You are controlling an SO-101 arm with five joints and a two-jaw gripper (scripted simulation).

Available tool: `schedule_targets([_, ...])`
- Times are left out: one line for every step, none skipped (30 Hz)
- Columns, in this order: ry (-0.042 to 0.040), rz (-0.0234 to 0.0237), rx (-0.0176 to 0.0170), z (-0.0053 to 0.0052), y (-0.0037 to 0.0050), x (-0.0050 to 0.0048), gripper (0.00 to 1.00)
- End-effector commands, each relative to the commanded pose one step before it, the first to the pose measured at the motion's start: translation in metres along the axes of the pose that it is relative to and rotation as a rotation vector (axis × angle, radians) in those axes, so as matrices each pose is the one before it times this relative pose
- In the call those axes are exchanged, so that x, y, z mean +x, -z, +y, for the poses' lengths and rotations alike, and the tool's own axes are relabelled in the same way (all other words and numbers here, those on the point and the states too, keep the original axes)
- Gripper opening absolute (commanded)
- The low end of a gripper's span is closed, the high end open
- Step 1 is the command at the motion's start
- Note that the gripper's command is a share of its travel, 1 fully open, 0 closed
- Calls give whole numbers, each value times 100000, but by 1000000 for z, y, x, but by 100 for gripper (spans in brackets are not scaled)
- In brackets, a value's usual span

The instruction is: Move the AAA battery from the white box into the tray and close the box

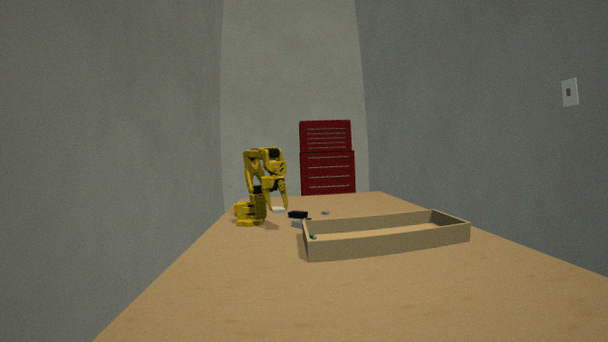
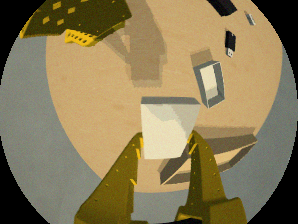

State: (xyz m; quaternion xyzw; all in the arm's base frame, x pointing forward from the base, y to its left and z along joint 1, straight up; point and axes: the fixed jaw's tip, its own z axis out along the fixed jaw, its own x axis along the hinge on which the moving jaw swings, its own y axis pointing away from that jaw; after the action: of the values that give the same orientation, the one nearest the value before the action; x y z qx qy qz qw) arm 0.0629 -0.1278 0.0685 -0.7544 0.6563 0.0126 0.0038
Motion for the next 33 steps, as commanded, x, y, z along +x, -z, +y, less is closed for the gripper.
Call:
schedule_targets([290,2354,1088,-257,5427,3496,20])
schedule_targets([0,0,0,0,0,0,20])
schedule_targets([0,0,0,0,0,0,20])
schedule_targets([0,0,0,0,0,0,20])
schedule_targets([0,0,0,0,0,0,20])
schedule_targets([0,0,0,0,0,0,20])
schedule_targets([0,0,0,0,0,0,20])
schedule_targets([0,0,0,0,0,0,20])
schedule_targets([0,0,0,0,0,0,20])
schedule_targets([0,0,0,0,0,0,20])
schedule_targets([0,0,0,0,0,0,20])
schedule_targets([0,0,0,0,0,0,20])
schedule_targets([0,0,0,0,0,0,20])
schedule_targets([0,0,0,0,0,0,20])
schedule_targets([0,0,0,0,0,0,20])
schedule_targets([0,0,0,0,0,0,20])
schedule_targets([0,2,0,1,-5,-2,20])
schedule_targets([0,0,0,12,-47,-31,20])
schedule_targets([0,0,0,25,-101,-56,20])
schedule_targets([0,0,0,43,-171,-106,20])
schedule_targets([0,0,0,56,-237,-143,20])
schedule_targets([0,0,0,74,-290,-168,20])
schedule_targets([0,0,0,80,-325,-193,20])
schedule_targets([0,0,0,80,-337,-205,20])
schedule_targets([0,0,0,80,-325,-193,20])
schedule_targets([0,0,0,74,-290,-174,20])
schedule_targets([0,0,0,62,-243,-143,20])
schedule_targets([0,0,0,37,-172,-106,20])
schedule_targets([0,0,0,31,-106,-62,20])
schedule_targets([0,0,0,12,-41,-25,20])
schedule_targets([0,0,0,0,-12,-6,20])
schedule_targets([0,0,0,0,0,0,20])
schedule_targets([0,0,0,0,0,0,20])
